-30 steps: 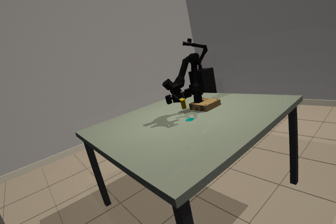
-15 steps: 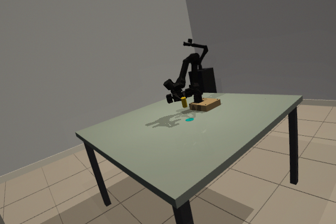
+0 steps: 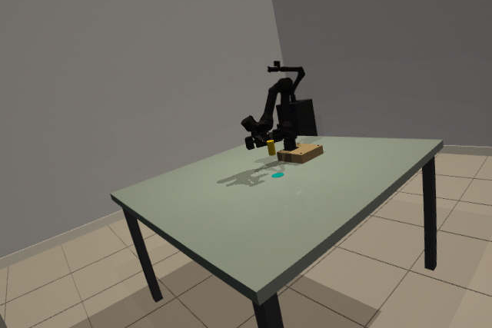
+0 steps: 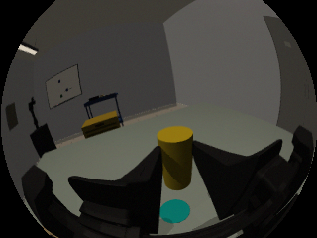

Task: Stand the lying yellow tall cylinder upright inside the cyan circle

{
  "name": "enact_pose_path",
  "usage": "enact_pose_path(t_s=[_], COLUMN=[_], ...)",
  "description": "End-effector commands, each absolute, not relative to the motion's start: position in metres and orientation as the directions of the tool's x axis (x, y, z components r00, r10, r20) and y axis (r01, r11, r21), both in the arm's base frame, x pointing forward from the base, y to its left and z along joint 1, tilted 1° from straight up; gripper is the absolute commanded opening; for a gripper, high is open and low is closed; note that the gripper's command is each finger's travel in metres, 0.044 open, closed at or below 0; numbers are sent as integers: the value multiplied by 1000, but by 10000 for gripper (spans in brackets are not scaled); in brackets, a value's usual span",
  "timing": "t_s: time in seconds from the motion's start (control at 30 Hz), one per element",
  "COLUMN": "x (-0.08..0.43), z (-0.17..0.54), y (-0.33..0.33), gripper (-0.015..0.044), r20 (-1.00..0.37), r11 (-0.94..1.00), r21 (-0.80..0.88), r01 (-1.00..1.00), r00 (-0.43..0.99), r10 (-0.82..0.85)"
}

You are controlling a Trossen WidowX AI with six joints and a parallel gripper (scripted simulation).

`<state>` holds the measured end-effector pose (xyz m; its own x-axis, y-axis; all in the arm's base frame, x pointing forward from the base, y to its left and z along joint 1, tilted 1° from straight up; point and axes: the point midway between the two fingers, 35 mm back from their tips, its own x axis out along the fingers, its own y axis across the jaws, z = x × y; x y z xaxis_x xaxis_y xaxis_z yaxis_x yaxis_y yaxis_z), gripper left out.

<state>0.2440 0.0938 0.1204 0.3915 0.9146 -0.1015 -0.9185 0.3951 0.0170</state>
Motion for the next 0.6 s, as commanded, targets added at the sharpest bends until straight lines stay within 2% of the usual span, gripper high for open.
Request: enact_pose_path(t_s=[0.0, 0.57], x=[239, 233], z=[121, 122], y=[93, 92], gripper=[105, 105], r20=[-87, -68], r11=[386, 376], r21=[11, -5], r01=[-922, -927], r00=[384, 375], r10=[919, 924])
